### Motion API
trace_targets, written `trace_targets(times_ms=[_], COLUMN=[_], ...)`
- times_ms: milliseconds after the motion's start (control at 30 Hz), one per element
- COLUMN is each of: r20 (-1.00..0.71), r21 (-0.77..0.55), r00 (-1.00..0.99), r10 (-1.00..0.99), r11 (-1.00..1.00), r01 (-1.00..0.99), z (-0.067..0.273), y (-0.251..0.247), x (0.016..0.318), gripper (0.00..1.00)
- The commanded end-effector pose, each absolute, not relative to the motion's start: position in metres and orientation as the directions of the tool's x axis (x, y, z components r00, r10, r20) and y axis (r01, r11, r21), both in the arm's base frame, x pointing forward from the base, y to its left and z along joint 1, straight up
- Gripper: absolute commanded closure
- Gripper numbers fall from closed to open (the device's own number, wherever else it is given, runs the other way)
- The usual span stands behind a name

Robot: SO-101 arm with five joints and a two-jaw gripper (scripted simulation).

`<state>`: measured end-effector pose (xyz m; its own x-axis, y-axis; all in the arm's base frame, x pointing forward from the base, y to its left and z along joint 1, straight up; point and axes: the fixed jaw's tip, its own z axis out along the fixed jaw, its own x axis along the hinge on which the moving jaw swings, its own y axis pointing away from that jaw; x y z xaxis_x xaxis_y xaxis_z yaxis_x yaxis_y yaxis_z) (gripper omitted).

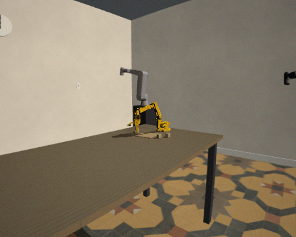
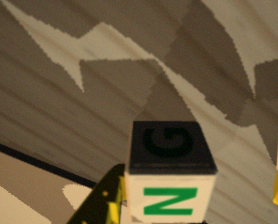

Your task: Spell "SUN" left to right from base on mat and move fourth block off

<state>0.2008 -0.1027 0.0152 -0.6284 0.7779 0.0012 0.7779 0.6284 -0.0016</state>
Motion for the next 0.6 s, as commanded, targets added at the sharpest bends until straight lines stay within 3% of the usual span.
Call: trace_targets(times_ms=[0, 567], r20=[-0.077, -0.081], r21=[0.031, 0.033], r00=[-0.624, -0.623], r10=[0.778, 0.778], r11=[0.627, 0.627], r01=[0.778, 0.778], z=[0.036, 0.084], y=[-0.109, -0.107], x=[0.211, 0.207], gripper=[0.67, 0.67])
